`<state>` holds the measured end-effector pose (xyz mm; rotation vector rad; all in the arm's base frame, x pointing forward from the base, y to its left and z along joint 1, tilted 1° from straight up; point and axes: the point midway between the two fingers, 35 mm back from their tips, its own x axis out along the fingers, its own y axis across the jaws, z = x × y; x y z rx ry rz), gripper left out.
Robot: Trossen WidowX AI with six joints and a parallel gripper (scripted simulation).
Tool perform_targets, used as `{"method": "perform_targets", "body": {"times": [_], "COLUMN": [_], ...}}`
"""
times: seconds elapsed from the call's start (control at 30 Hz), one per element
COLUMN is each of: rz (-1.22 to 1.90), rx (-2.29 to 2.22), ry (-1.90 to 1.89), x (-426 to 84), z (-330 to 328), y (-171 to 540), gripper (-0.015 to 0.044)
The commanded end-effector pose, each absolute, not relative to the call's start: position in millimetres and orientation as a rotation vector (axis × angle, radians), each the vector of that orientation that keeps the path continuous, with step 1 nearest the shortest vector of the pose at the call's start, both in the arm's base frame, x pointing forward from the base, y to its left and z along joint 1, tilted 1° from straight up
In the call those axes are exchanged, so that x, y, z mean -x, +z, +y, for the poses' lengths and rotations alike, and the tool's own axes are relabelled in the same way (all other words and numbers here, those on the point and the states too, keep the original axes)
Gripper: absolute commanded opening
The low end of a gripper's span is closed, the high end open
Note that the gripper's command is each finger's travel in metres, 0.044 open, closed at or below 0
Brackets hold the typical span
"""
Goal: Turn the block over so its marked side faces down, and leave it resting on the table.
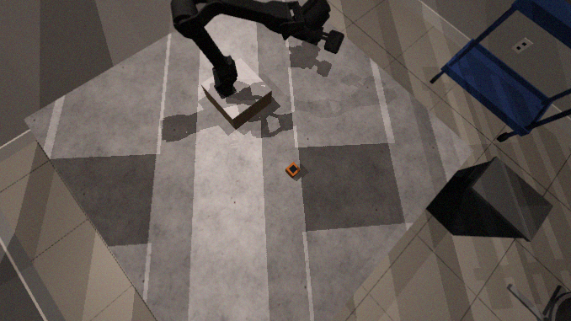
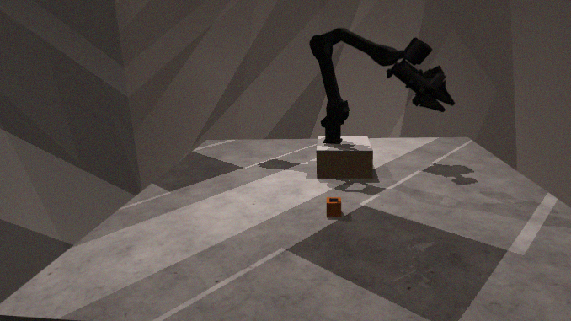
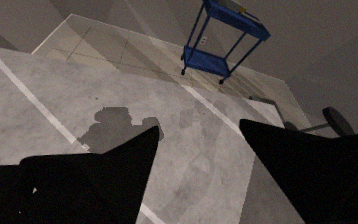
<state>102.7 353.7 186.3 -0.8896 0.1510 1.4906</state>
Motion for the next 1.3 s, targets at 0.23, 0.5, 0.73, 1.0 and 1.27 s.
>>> {"method": "perform_targets", "body": {"times": [0.23,0.5,0.73,1.0,1.27], "rz": [0.465,0.923,1.275,1.522,1.522], "rx": [0.825,0.648,0.387,0.109,0.109], "ry": [1.26,0.861,0.483,0.139,0.139], "x": [-186,-299,-365,-393,-395], "z": [331,253,157,65,64], "y": [163,115,79,52,17], "gripper": [0.044,0.044,0.044,0.044,0.044]}}
